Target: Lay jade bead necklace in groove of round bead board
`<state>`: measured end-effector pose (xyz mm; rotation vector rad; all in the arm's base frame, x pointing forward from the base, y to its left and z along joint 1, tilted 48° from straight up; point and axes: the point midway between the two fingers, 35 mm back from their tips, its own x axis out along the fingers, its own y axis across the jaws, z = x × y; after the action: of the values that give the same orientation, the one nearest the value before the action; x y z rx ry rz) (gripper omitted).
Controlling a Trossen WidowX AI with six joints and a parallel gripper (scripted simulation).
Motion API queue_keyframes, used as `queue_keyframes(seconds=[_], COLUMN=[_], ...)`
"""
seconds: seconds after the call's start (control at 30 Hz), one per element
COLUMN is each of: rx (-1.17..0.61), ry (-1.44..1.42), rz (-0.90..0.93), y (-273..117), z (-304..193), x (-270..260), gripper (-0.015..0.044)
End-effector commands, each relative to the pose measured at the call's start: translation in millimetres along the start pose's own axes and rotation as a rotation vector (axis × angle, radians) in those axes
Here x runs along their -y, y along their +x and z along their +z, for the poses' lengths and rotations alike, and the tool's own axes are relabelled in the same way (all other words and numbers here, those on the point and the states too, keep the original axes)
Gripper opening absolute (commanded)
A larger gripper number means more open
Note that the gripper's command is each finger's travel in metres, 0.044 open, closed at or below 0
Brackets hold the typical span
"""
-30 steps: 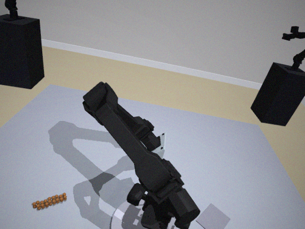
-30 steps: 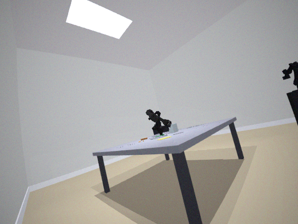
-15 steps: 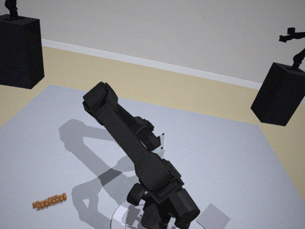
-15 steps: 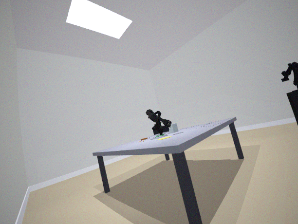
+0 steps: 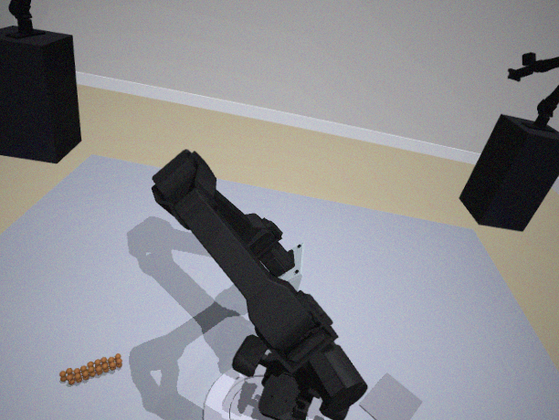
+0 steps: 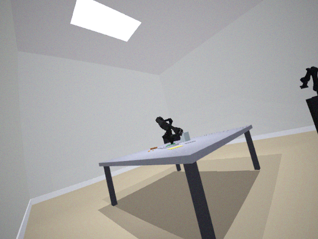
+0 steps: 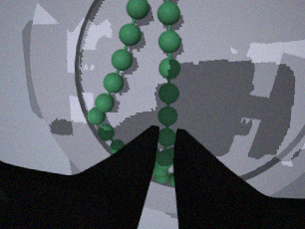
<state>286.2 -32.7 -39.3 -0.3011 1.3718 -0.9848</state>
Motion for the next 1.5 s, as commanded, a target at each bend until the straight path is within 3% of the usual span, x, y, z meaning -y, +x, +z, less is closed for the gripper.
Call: queue_keyframes(seconds=[0.0, 0.8, 1.33, 1.47], rx=[0.007, 0.008, 0.008, 0.007], ry=[-0.001, -0.001, -0.001, 0.006], rz=[0.004, 0.006, 0.005, 0.009], y=[-9.7, -12.5, -0.3, -5.4], z=[0.3, 11.1, 11.3, 12.3], x=[-1.2, -43.3, -43.8, -44.0], gripper=[0.0, 0.0, 0.0, 0.0105])
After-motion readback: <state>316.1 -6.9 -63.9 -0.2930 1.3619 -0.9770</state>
